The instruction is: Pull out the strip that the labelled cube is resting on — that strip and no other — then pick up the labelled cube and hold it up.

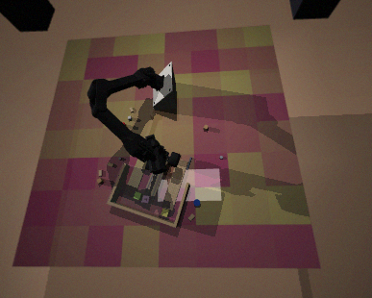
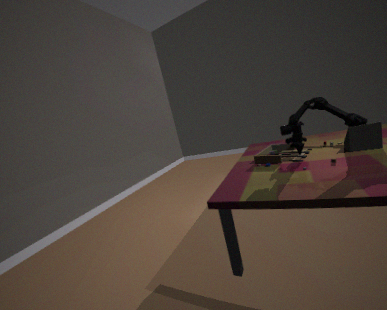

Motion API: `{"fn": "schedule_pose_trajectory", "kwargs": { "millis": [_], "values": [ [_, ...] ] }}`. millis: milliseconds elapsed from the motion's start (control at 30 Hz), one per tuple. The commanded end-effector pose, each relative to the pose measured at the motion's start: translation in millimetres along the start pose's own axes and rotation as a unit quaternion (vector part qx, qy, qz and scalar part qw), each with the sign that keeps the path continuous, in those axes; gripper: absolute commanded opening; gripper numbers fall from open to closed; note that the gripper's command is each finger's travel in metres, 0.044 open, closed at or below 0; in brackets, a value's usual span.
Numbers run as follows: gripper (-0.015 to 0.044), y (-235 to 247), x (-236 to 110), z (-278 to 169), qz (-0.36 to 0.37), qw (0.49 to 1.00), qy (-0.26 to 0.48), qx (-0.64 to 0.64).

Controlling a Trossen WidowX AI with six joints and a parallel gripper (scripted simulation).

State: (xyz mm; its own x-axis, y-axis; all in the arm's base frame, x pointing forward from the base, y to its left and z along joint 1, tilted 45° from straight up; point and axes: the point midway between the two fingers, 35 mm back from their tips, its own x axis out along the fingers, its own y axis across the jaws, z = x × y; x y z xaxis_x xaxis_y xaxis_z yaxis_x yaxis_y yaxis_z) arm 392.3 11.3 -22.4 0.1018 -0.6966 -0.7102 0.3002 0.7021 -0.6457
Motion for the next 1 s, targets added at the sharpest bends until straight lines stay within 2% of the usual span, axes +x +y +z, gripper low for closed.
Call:
{"fn": "schedule_pose_trajectory", "kwargs": {
  "millis": [0,967],
  "values": [
    [0.0000,-0.5,3.0,0.6,-0.002,1.000,0.000,0.000],
    [0.0000,-0.4,4.3,-38.0,-0.002,1.000,0.001,-0.001]
  ]
}}
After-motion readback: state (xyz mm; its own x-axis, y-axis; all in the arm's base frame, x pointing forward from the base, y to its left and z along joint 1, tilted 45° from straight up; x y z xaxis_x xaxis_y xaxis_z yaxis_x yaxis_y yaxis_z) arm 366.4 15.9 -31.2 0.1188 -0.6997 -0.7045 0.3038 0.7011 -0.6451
